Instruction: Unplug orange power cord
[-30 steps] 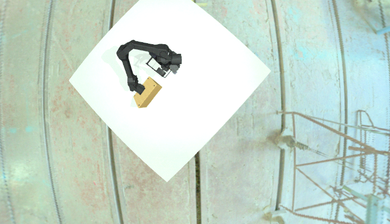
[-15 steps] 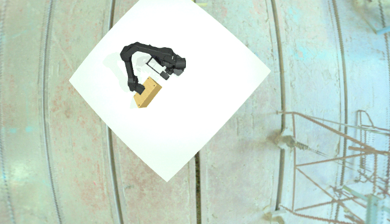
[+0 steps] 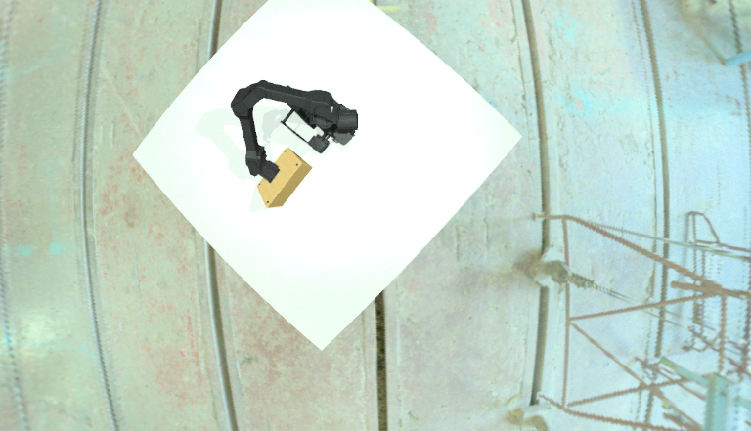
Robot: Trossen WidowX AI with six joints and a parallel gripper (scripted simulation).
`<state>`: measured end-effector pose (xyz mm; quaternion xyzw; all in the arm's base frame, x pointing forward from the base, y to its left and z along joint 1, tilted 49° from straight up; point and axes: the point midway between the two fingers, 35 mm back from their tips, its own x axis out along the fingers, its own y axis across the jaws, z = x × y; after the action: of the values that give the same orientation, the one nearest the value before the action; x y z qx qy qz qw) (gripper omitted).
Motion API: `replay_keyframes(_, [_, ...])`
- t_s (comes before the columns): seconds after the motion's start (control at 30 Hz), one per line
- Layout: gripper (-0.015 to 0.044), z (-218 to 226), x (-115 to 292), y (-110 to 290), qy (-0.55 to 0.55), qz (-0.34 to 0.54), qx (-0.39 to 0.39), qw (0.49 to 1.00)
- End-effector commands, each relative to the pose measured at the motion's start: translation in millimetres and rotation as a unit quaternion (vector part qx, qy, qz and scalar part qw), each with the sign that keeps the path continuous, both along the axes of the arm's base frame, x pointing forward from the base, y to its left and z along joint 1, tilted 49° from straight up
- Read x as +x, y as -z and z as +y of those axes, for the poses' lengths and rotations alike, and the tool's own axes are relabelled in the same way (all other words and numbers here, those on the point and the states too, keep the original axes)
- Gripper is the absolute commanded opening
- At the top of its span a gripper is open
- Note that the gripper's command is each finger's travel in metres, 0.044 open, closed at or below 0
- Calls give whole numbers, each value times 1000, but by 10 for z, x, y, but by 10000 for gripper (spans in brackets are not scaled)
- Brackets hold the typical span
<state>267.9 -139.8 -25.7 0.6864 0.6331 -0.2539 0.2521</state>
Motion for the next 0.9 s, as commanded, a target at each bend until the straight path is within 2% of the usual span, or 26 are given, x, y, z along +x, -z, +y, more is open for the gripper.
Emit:
replay_keyframes(0.0, [440, -189, -7, 142, -1, 1, -1, 1000])
replay_keyframes(0.17, [440, -455, -37, 348, -1, 0, -2, 1000])
replay_keyframes(0.87, [440, -455, -37, 348, -1, 0, -2, 1000])
